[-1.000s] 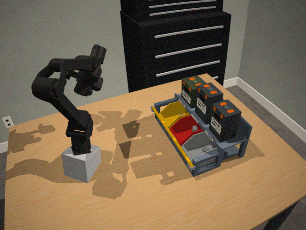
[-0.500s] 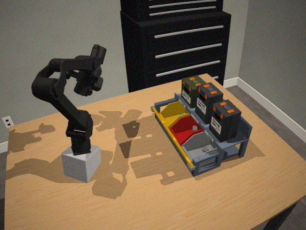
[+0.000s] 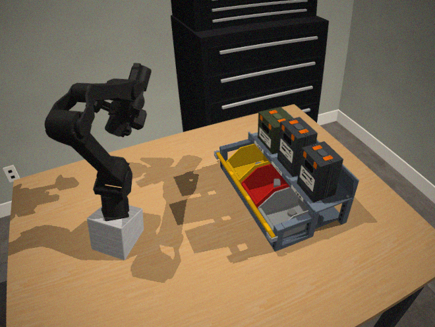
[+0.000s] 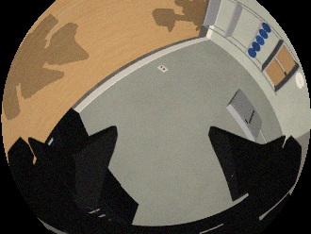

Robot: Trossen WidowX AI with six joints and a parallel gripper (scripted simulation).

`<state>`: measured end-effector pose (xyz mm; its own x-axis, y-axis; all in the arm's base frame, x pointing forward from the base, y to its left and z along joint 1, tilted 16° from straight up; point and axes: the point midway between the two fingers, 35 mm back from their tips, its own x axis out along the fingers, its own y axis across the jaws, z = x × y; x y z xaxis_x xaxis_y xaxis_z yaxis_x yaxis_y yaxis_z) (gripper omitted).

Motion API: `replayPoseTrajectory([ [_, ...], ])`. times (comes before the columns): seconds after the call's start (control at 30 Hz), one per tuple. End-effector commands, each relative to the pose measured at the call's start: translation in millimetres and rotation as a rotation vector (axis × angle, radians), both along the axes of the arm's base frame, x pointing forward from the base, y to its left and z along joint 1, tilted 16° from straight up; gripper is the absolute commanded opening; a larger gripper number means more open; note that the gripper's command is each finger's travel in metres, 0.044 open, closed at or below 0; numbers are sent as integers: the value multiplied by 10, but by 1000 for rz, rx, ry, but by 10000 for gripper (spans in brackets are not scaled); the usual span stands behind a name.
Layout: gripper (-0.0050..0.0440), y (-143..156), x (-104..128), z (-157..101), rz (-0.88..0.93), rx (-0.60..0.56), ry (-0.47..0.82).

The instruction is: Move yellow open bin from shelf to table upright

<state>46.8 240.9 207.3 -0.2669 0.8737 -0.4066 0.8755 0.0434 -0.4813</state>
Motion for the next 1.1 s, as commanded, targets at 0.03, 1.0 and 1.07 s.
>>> replayPoseTrajectory([
  [0.03, 440, 2, 1, 58, 0, 15, -11],
  [1.0, 440, 8, 327, 141, -209, -1, 122],
  [1.07, 440, 8, 327, 141, -209, -1, 122],
])
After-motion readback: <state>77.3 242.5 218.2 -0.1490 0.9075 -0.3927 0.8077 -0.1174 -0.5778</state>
